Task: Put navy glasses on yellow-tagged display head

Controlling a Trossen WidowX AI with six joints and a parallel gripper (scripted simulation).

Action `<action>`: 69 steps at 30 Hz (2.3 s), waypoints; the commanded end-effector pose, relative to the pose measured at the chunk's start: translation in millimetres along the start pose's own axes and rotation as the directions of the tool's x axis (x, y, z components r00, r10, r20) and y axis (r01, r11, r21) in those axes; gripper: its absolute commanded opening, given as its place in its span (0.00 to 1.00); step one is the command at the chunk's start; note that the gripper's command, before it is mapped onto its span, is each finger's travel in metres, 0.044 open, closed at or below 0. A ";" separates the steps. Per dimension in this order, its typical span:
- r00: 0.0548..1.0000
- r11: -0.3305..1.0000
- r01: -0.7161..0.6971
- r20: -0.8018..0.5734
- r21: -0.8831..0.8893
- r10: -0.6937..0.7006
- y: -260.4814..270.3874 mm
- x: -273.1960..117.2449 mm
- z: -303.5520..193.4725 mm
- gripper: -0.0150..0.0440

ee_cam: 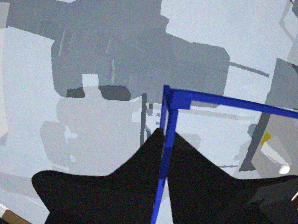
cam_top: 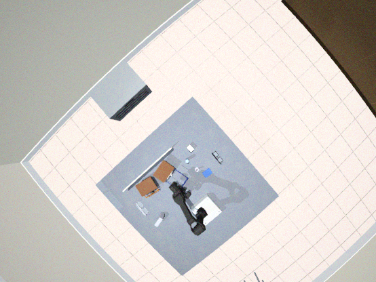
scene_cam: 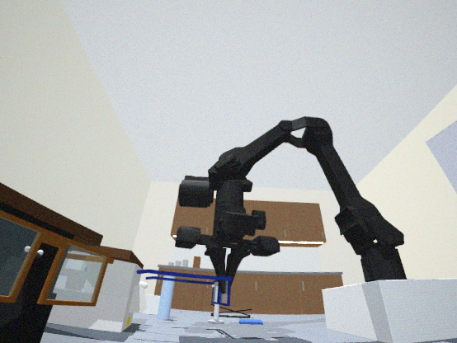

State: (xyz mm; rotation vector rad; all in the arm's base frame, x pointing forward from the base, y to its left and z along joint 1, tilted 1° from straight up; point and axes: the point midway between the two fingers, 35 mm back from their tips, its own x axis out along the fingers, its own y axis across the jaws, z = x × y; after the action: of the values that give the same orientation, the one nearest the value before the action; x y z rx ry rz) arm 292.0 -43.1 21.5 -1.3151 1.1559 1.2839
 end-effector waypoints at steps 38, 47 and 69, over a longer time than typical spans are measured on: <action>1.000 1.000 0.008 -0.005 0.002 -0.008 -51.6 -3.0 -0.6 0.25; 1.000 1.000 0.009 -0.005 0.002 -0.009 -62.2 -4.2 -0.6 0.25; 1.000 1.000 0.019 -0.005 0.002 -0.019 -87.3 -4.6 -0.6 0.25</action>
State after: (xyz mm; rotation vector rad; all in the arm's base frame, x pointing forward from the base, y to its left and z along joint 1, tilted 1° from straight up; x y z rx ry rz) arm 371.7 -33.5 24.6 -1.3219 1.1477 1.2754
